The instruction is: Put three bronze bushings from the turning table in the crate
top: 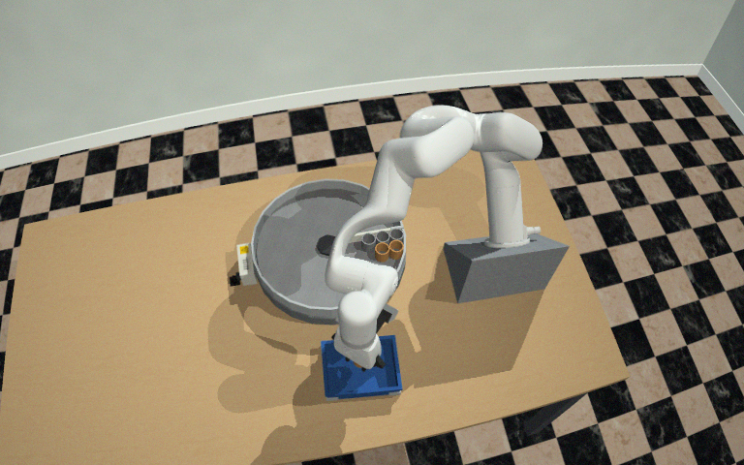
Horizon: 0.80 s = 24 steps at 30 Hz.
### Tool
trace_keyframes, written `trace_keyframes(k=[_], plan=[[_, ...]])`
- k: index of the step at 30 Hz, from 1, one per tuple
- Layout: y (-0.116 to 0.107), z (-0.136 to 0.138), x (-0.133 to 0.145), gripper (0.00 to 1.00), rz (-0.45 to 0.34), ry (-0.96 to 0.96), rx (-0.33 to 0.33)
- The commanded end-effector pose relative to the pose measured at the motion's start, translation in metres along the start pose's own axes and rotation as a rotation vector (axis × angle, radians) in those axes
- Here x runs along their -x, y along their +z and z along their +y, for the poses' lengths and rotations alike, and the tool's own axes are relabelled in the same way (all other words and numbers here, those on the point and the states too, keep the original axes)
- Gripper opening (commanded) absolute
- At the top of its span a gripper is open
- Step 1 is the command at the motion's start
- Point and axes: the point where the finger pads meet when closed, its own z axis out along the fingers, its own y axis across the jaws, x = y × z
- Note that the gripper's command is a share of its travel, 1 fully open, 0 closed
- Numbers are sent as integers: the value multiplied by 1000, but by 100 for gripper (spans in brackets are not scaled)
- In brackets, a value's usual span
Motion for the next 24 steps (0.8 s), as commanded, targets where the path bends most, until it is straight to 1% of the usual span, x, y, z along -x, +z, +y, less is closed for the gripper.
trace_keyframes(k=[1, 5, 24], plan=[[17, -1, 2, 0, -4, 1, -1], [25, -1, 2, 0, -5, 1, -1], [26, -1, 2, 0, -5, 1, -1]])
